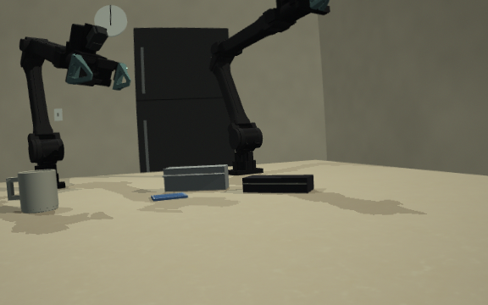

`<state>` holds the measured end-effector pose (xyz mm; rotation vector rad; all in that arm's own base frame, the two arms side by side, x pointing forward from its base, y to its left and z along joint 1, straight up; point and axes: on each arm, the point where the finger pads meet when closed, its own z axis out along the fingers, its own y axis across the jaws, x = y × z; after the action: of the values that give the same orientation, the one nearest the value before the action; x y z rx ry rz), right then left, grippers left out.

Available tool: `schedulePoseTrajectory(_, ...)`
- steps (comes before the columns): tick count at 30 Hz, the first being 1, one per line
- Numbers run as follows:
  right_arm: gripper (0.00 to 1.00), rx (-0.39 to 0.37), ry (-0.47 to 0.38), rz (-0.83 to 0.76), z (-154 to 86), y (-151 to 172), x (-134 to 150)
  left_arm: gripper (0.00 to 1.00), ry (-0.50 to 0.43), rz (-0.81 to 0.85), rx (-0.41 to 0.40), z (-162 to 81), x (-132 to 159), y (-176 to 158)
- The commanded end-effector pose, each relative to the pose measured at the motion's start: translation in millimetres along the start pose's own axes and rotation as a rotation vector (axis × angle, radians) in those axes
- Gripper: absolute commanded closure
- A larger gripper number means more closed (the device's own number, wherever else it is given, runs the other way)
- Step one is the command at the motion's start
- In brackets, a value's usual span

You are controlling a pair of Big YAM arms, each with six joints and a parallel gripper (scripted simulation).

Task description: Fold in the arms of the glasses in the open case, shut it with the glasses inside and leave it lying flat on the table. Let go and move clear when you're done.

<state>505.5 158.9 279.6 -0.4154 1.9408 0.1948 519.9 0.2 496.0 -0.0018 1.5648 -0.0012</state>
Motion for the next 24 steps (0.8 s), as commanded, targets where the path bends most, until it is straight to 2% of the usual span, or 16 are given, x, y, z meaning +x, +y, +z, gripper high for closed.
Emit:
schedulePoseTrajectory(1,0.00,0.068,-0.154,0.039,-19.4,-35.7,-78.8,1.00,-0.007,0.011,0.008,-1.2,-5.3,-4.8)
schedulePoseTrajectory(7,0.00,0.170,-0.257,0.078,-48.5,-85.3,-127.3,1.00,-0.007,0.011,0.008,-1.2,-5.3,-4.8)
schedulePoseTrajectory(10,0.00,0.177,-0.240,0.086,-45.8,-89.1,-121.7,1.00,-0.007,0.011,0.008,-1.2,-5.3,-4.8)
schedulePoseTrajectory(11,0.00,0.198,-0.262,0.088,-50.1,-98.9,-129.9,1.00,-0.007,0.011,0.008,-1.2,-5.3,-4.8)
schedulePoseTrajectory(14,0.00,0.255,-0.357,0.101,-89.3,-120.8,-165.9,1.00,-0.007,0.011,0.008,-1.2,-5.3,-4.8)
schedulePoseTrajectory(20,0.00,0.343,-0.439,0.131,-126.2,-159.1,-196.5,1.00,-0.007,0.011,0.008,-1.2,-5.3,-4.8)
schedulePoseTrajectory(22,0.00,0.361,-0.419,0.143,-120.1,-169.7,-192.6,1.00,-0.007,0.011,0.008,-1.2,-5.3,-4.8)
schedulePoseTrajectory(23,0.00,0.371,-0.445,0.141,-125.3,-172.9,-199.5,1.00,-0.007,0.011,0.008,-1.2,-5.3,-4.8)
schedulePoseTrajectory(24,0.00,0.373,-0.436,0.143,-125.1,-173.3,-197.1,1.00,-0.007,0.011,0.008,-1.2,-5.3,-4.8)
